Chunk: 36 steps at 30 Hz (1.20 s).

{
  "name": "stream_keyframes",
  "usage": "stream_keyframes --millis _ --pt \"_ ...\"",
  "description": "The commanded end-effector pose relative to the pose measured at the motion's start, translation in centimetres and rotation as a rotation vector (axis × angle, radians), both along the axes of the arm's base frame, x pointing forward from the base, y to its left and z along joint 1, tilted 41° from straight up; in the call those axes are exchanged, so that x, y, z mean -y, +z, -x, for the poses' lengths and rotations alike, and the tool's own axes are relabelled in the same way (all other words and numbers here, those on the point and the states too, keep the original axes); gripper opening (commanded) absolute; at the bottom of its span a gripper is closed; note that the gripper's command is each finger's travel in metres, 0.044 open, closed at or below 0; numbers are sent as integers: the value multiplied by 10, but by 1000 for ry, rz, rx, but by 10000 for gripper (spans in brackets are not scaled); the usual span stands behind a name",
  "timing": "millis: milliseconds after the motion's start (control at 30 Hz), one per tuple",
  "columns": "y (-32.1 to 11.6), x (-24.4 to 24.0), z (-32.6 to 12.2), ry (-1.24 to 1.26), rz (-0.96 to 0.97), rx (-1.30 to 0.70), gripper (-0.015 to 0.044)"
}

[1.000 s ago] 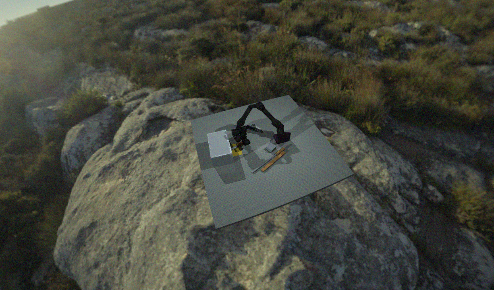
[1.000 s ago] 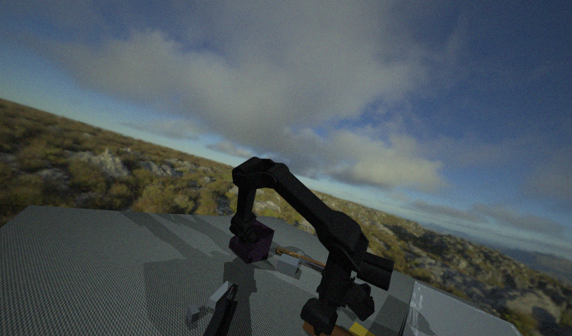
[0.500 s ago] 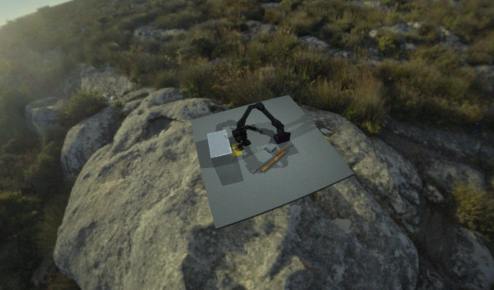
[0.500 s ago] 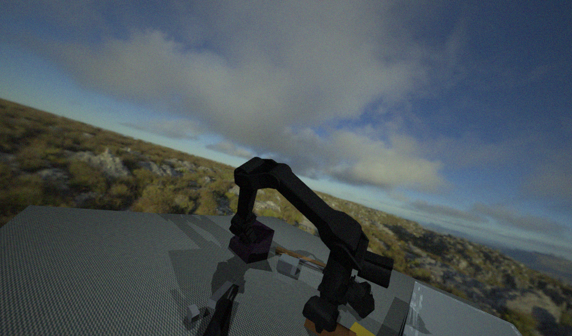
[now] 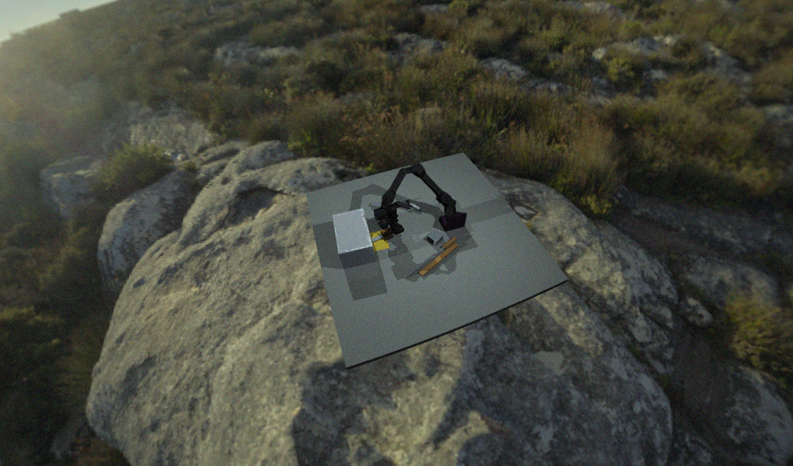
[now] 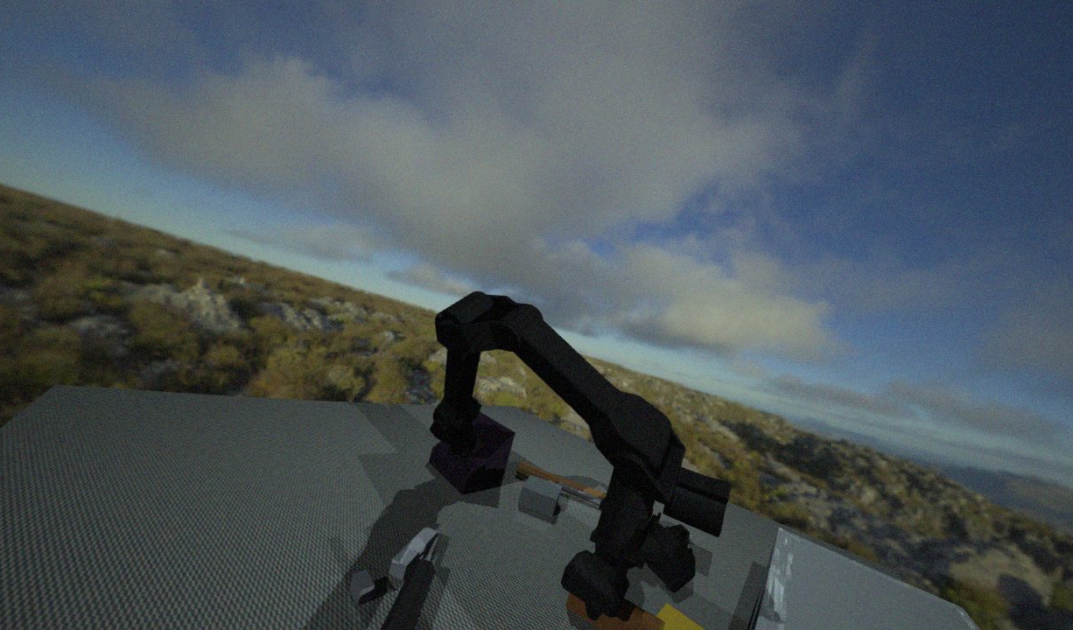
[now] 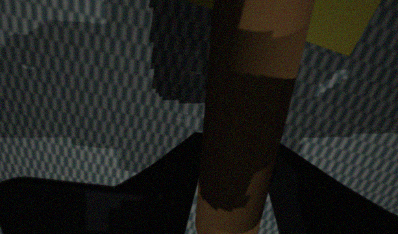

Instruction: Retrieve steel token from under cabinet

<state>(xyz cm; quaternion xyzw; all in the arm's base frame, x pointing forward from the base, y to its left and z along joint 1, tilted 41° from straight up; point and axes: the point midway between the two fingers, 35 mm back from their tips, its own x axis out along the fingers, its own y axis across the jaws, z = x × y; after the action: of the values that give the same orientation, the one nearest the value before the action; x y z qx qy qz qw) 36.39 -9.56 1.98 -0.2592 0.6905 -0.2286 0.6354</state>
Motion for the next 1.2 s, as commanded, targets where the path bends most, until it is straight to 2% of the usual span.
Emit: stream_keyframes --millis 0,1167 --pt "-1 0 7 1 -1 -7 0" --pt "4 2 42 1 -1 -9 0"
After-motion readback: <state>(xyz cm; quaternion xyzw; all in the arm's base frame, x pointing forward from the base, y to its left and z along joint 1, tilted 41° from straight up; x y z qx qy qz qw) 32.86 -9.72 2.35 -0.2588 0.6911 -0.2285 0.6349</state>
